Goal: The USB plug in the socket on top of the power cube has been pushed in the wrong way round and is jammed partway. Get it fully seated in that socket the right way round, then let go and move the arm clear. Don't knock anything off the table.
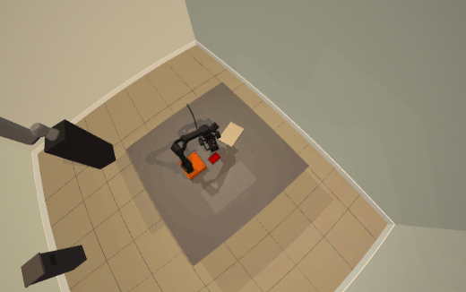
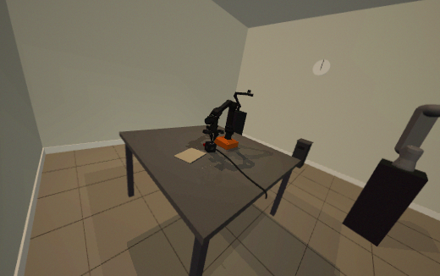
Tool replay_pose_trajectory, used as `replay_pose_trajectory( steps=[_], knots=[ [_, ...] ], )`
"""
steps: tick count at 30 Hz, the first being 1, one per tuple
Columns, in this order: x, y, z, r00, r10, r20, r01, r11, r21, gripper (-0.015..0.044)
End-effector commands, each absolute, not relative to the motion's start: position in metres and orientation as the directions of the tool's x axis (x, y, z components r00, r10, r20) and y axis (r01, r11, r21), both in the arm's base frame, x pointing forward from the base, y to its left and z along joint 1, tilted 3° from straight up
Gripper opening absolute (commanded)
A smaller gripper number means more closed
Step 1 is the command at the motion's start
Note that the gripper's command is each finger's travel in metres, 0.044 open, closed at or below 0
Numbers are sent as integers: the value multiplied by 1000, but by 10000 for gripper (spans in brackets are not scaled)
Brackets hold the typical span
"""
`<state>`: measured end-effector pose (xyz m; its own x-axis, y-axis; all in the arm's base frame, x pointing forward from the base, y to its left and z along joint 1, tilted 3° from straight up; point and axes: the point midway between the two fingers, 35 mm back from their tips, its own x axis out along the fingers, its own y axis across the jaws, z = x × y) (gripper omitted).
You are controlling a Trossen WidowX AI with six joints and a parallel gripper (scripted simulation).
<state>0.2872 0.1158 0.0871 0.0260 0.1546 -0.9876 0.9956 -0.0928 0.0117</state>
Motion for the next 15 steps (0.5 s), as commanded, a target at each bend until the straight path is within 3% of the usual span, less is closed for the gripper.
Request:
replay_pose_trajectory(
  steps=[1,15],
  knots=[
    [287,116,87,27,155,-988,996,-93,12,95],
    [287,115,93,26,155,-988,996,-93,12,95]
  ],
)
